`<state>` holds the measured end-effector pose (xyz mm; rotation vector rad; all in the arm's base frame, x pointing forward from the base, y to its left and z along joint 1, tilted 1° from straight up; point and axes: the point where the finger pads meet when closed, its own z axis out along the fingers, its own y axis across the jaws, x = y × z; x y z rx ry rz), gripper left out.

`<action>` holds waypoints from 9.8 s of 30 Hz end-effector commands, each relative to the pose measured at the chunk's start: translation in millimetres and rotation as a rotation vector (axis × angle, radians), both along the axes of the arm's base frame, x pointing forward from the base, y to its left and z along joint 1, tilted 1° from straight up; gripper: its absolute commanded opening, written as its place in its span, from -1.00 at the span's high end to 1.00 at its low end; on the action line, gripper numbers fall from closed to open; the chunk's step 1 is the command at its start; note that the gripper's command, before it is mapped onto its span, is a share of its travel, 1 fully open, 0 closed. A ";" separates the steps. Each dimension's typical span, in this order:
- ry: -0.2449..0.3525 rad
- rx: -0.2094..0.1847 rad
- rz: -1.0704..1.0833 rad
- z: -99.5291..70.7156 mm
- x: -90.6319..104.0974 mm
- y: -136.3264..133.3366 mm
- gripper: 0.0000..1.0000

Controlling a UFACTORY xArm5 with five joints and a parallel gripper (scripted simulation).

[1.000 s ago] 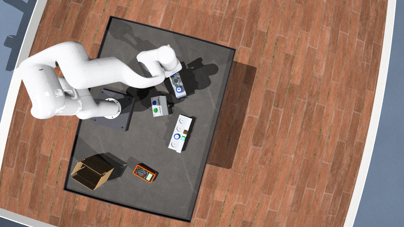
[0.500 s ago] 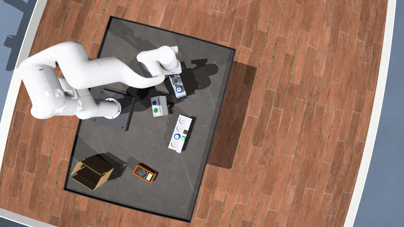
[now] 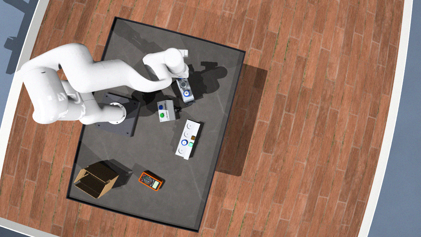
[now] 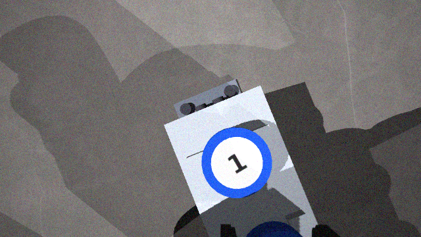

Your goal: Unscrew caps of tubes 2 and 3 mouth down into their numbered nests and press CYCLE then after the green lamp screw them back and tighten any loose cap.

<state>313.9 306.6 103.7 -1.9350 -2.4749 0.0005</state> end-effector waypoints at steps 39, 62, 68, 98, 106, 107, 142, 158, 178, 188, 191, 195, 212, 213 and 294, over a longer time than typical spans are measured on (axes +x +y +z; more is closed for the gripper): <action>-0.010 -0.010 0.785 3.7 0.9 1.2 1.00; -0.012 -0.008 0.385 3.1 0.9 1.2 1.00; -0.012 -0.007 0.251 2.9 0.9 1.2 1.00; -0.012 -0.007 0.159 3.5 0.9 1.2 0.08; -0.012 -0.008 0.399 3.5 0.9 1.2 0.08; -0.011 -0.008 0.439 3.5 0.9 1.2 0.08; -0.008 -0.012 1.177 3.5 0.9 1.2 1.00; -0.010 -0.010 0.827 3.3 0.9 1.2 1.00; -0.013 -0.005 -0.065 2.8 0.9 1.2 1.00; -0.014 -0.003 -0.393 2.6 0.9 1.2 1.00; -0.014 -0.003 -0.393 2.6 0.9 1.2 1.00; -0.014 -0.003 -0.393 2.6 0.9 1.2 0.08; -0.012 -0.005 -0.030 3.0 0.9 1.2 0.08; -0.012 -0.005 0.017 3.0 0.9 1.2 0.08; -0.014 -0.004 -0.223 1.8 0.9 1.2 1.00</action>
